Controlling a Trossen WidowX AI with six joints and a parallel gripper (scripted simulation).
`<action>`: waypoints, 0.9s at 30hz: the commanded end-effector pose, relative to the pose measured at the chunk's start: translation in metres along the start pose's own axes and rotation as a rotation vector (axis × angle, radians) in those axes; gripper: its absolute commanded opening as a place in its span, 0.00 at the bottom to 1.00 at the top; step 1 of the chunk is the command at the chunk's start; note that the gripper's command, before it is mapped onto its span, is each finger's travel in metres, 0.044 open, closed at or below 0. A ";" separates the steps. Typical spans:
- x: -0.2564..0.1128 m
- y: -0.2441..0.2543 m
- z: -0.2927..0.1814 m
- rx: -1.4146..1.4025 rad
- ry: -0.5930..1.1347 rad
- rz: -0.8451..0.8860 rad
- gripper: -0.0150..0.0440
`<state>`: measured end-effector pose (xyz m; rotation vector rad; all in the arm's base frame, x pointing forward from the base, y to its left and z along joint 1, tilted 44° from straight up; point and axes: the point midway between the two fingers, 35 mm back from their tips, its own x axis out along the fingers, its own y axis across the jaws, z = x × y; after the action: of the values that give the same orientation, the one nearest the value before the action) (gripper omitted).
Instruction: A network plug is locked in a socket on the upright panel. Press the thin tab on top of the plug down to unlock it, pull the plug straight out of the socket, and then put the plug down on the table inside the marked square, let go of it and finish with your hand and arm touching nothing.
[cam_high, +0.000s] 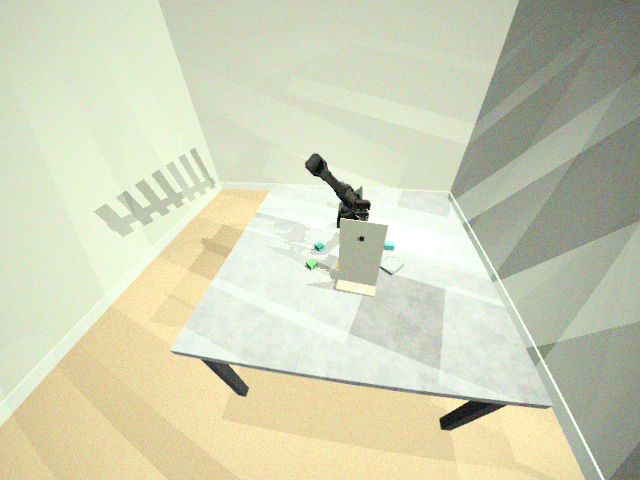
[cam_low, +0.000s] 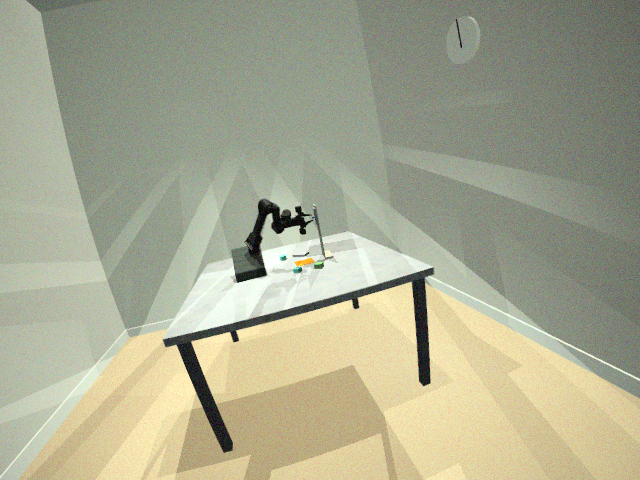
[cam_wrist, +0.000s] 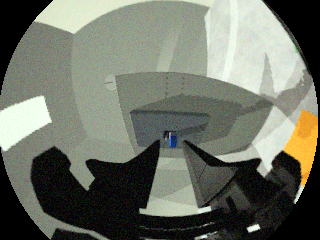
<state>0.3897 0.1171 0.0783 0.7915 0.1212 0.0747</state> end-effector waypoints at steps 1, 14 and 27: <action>0.007 0.000 0.001 0.012 0.002 0.005 0.52; 0.011 -0.001 0.003 0.017 0.002 0.008 0.35; 0.009 -0.001 0.002 0.017 0.002 0.008 0.25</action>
<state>0.4001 0.1157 0.0792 0.8038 0.1191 0.0831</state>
